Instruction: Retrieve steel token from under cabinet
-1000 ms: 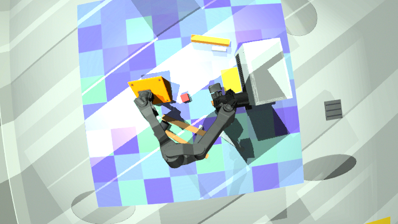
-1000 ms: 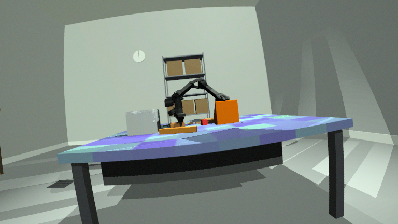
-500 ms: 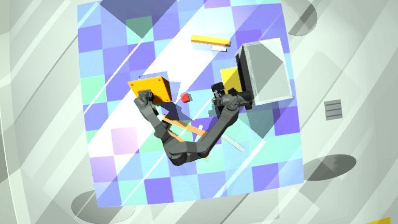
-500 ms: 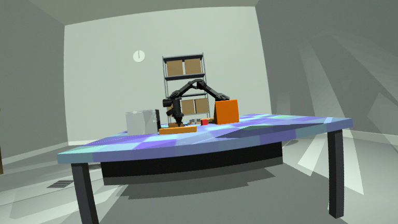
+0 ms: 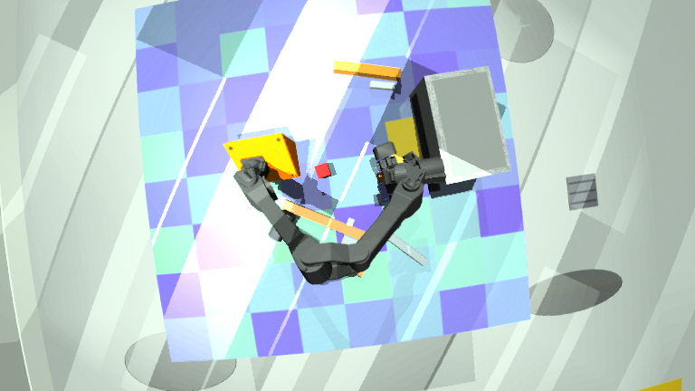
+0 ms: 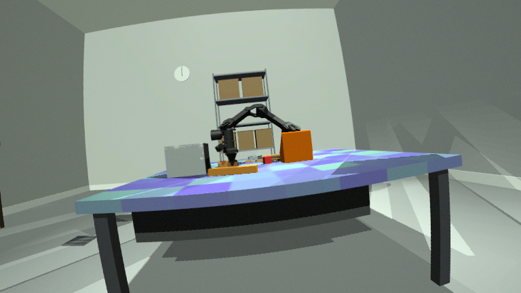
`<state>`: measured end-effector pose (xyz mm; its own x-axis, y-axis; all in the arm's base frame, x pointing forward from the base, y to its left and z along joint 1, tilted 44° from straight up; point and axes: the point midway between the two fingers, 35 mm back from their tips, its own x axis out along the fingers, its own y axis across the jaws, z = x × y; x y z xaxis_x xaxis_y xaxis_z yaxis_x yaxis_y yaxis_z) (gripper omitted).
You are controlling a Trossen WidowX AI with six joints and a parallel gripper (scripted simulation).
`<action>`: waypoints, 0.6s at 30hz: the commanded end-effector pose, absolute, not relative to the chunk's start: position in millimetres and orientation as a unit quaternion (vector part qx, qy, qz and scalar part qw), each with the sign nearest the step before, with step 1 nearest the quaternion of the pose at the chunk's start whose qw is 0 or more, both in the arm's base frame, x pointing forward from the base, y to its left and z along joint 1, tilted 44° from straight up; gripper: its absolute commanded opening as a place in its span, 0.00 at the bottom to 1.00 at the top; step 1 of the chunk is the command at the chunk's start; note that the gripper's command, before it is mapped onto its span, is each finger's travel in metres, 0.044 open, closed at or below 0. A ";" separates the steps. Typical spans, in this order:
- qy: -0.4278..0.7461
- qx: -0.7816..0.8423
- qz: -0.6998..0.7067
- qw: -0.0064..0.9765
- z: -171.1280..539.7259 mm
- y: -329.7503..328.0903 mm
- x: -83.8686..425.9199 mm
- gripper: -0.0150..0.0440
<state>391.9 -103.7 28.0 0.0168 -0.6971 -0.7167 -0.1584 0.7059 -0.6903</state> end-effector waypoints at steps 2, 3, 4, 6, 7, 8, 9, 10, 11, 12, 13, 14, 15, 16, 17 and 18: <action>0.666 -0.319 -0.214 0.639 28.5 -103.6 397.7 0.25; 0.666 -0.319 -0.214 0.639 28.4 -103.5 398.6 0.25; 0.666 -0.319 -0.214 0.639 28.4 -103.4 399.4 0.25; 0.666 -0.319 -0.214 0.639 28.2 -103.2 401.1 0.25; 0.666 -0.319 -0.214 0.639 28.2 -103.1 402.0 0.25; 0.666 -0.319 -0.214 0.639 28.1 -103.0 402.9 0.25; 0.666 -0.319 -0.214 0.639 28.1 -102.9 403.7 0.25; 0.666 -0.319 -0.214 0.639 28.0 -102.8 404.6 0.25; 0.666 -0.319 -0.214 0.639 27.9 -102.7 405.4 0.25; 0.666 -0.319 -0.214 0.639 27.9 -102.7 406.3 0.25; 0.666 -0.319 -0.214 0.639 27.8 -102.6 407.1 0.25; 0.666 -0.319 -0.214 0.639 27.7 -102.5 407.9 0.25; 0.666 -0.319 -0.214 0.639 27.6 -102.4 408.8 0.25; 0.666 -0.319 -0.214 0.639 27.6 -102.3 409.6 0.25; 0.666 -0.319 -0.214 0.639 27.5 -102.2 410.5 0.25; 0.666 -0.319 -0.214 0.640 27.4 -102.1 411.3 0.25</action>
<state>407.3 -102.1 27.1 0.0172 -0.6972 -0.7167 -0.1572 0.7060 -0.6905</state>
